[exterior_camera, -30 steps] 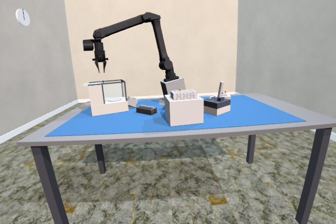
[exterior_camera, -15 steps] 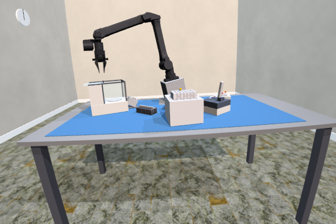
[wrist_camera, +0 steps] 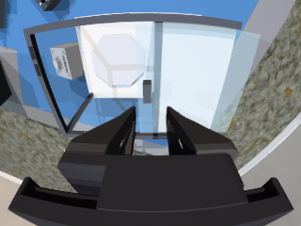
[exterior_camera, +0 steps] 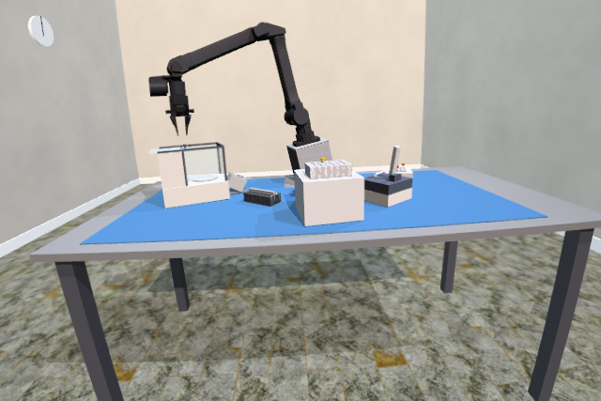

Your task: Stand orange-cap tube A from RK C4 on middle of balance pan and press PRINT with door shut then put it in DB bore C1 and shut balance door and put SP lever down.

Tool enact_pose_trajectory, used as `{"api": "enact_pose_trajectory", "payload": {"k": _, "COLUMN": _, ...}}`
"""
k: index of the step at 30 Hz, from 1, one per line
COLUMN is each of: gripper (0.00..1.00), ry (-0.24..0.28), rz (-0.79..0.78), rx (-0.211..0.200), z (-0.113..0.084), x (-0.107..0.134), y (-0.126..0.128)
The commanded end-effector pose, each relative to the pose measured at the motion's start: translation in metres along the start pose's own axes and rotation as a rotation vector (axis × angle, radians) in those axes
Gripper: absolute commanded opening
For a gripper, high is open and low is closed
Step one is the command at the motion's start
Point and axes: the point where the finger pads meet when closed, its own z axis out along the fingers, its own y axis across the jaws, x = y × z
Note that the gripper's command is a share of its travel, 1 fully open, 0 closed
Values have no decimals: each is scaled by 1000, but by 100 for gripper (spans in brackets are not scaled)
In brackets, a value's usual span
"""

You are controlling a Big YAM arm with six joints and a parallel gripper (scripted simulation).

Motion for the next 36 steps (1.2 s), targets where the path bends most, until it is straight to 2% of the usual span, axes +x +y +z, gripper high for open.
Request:
{"api": "enact_pose_trajectory", "payload": {"k": 1, "gripper": 30, "ry": -2, "rz": 8, "rx": -7, "z": 13, "x": -1, "y": 0}}
{"api": "enact_pose_trajectory", "payload": {"k": 6, "gripper": 30, "ry": -3, "rz": 8, "rx": 12, "z": 12, "x": 1, "y": -1}}
{"api": "enact_pose_trajectory", "payload": {"k": 10, "gripper": 30, "ry": -1, "rz": 8, "rx": -7, "z": 28, "x": 2, "y": 0}}
{"api": "enact_pose_trajectory", "payload": {"k": 12, "gripper": 30, "ry": -1, "rz": 8, "rx": -7, "z": 28, "x": 2, "y": 0}}
{"api": "enact_pose_trajectory", "payload": {"k": 13, "gripper": 30, "ry": -4, "rz": 9, "rx": 32, "z": 11, "x": 2, "y": -3}}
{"api": "enact_pose_trajectory", "payload": {"k": 16, "gripper": 30, "ry": -1, "rz": 8, "rx": -2, "z": 33, "x": 3, "y": 0}}
{"api": "enact_pose_trajectory", "payload": {"k": 20, "gripper": 30, "ry": -1, "rz": 8, "rx": -5, "z": 41, "x": 3, "y": 0}}
{"api": "enact_pose_trajectory", "payload": {"k": 22, "gripper": 30, "ry": -2, "rz": 8, "rx": 8, "z": 38, "x": 4, "y": -1}}
{"api": "enact_pose_trajectory", "payload": {"k": 24, "gripper": 30, "ry": -2, "rz": 6, "rx": 5, "z": 43, "x": 3, "y": -1}}
{"api": "enact_pose_trajectory", "payload": {"k": 26, "gripper": 30, "ry": -3, "rz": 3, "rx": 29, "z": 29, "x": -1, "y": -10}}
{"api": "enact_pose_trajectory", "payload": {"k": 36, "gripper": 30, "ry": -3, "rz": 3, "rx": 29, "z": 29, "x": -1, "y": -10}}
